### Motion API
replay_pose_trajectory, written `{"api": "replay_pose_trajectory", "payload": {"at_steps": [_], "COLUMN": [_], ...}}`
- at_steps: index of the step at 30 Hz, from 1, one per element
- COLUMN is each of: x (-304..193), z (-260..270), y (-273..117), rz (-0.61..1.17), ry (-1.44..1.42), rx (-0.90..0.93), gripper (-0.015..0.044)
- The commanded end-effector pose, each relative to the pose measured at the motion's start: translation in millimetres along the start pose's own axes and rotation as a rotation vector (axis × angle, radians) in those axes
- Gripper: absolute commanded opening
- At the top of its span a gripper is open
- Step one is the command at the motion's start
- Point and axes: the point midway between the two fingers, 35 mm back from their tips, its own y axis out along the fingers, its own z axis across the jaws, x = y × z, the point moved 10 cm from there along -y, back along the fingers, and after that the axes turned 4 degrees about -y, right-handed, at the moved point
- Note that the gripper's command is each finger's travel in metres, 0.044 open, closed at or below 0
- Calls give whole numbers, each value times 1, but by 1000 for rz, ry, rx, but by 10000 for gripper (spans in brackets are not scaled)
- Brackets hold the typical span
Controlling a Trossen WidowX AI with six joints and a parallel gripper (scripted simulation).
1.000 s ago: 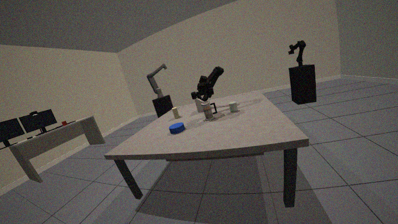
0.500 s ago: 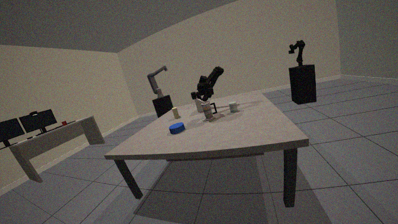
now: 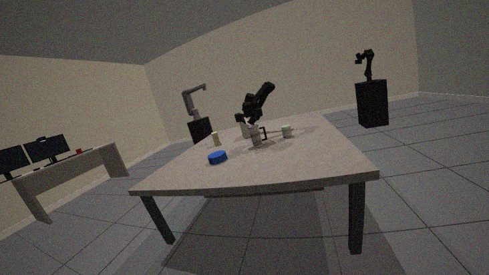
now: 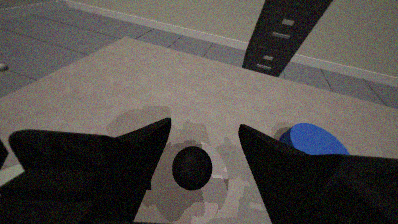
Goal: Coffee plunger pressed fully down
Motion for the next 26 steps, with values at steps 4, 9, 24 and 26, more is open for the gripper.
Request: {"api": "replay_pose_trajectory", "payload": {"at_steps": [4,9,24,26], "x": [0,17,54,54], "z": [0,-2,4,4], "y": [0,-16,-64,-64], "rz": [-1,7,13,13], "ry": [-3,-4,4,4], "rx": [-3,-6,-1,-1], "gripper": [440,440,440,440]}}
